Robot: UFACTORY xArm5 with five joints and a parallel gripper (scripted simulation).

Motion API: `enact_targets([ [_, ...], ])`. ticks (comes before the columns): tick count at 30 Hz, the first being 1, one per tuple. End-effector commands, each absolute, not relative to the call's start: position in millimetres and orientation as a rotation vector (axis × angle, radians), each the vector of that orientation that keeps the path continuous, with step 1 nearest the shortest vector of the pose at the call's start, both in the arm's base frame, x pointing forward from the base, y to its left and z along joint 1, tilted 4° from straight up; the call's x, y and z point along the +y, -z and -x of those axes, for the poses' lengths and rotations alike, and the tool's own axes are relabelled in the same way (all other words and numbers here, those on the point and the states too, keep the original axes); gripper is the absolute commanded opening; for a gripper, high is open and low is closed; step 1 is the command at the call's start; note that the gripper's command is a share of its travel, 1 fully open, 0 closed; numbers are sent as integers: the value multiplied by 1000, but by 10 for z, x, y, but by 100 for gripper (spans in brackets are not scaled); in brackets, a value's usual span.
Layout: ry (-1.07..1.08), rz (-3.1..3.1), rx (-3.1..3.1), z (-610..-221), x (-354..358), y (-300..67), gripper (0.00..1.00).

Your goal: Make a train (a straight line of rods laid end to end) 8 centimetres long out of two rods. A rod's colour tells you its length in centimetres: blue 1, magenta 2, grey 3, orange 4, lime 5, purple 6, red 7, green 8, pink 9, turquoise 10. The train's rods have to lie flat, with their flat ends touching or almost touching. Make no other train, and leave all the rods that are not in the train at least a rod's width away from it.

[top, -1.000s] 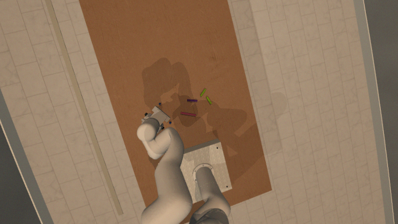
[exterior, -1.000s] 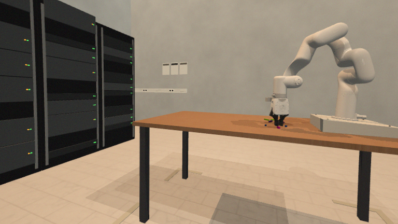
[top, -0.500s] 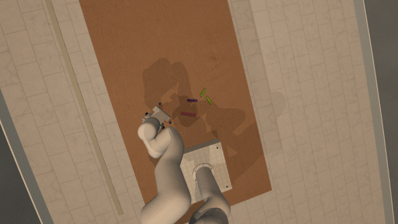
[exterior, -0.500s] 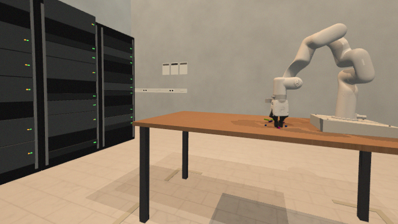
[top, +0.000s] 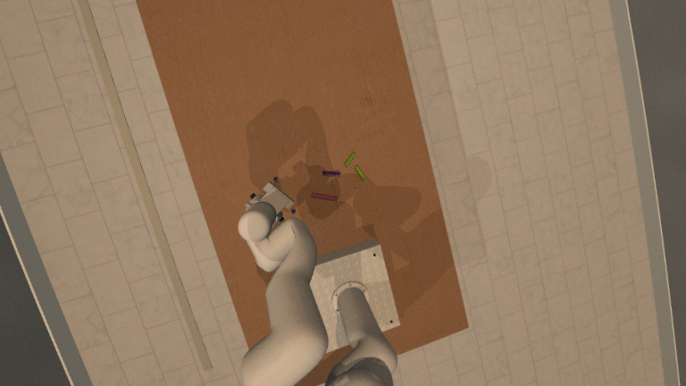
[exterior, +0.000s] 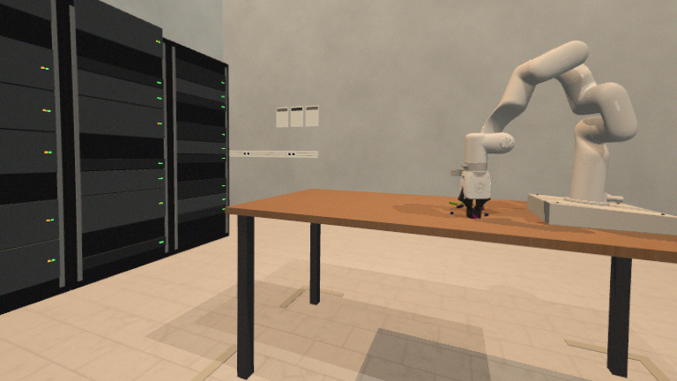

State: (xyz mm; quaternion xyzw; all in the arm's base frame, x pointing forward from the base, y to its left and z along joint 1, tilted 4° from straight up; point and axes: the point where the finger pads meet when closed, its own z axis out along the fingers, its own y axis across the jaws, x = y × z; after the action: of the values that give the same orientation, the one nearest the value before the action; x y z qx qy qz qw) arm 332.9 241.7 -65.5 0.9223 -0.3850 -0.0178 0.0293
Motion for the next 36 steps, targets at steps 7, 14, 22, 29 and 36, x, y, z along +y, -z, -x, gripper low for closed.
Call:
enact_targets([
  [7, 52, -2847, -1189, -3340, 2425, 646, 24],
  [14, 52, -2847, -1189, -3340, 2425, 646, 24],
  [22, 52, -2847, -1189, -3340, 2425, 646, 24],
  [29, 52, -2847, -1189, -3340, 2425, 646, 24],
  [36, 52, -2847, -1189, -3340, 2425, 646, 4],
])
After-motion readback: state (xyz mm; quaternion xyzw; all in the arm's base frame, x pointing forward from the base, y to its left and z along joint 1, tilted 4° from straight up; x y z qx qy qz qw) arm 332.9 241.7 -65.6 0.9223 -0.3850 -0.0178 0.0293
